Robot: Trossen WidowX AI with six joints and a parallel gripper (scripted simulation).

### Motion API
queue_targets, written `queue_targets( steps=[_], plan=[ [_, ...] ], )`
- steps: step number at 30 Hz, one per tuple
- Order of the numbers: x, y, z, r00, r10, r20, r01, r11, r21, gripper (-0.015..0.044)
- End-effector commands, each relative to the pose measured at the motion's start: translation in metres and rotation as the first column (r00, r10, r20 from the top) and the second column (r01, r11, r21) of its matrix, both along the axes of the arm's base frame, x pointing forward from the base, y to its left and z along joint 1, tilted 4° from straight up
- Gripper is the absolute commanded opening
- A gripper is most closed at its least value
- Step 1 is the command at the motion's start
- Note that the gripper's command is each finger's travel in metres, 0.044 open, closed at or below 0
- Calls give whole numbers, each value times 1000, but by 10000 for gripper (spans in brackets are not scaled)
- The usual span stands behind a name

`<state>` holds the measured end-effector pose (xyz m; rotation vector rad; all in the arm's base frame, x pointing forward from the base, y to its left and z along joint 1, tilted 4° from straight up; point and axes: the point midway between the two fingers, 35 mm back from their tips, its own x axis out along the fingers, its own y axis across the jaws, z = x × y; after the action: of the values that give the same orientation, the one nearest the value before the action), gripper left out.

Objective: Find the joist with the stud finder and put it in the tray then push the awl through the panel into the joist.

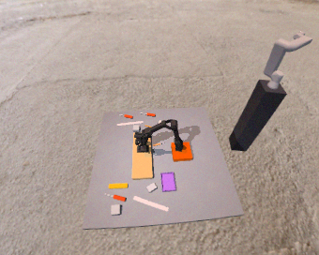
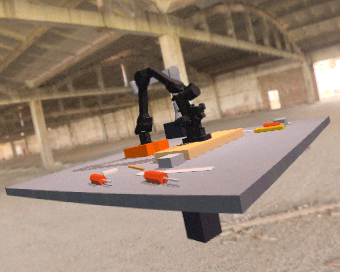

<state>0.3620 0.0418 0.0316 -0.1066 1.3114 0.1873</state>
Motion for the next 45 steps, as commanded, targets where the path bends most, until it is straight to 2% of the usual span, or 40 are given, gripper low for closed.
queue_targets(
  steps=[1, 45],
  plan=[
    [-2, 7, 0, 1000, 1, -1, -1, 1000, 3, 0],
    [-16, 75, 2, 1000, 1, -3, -1, 1000, 10, 0]
  ],
)
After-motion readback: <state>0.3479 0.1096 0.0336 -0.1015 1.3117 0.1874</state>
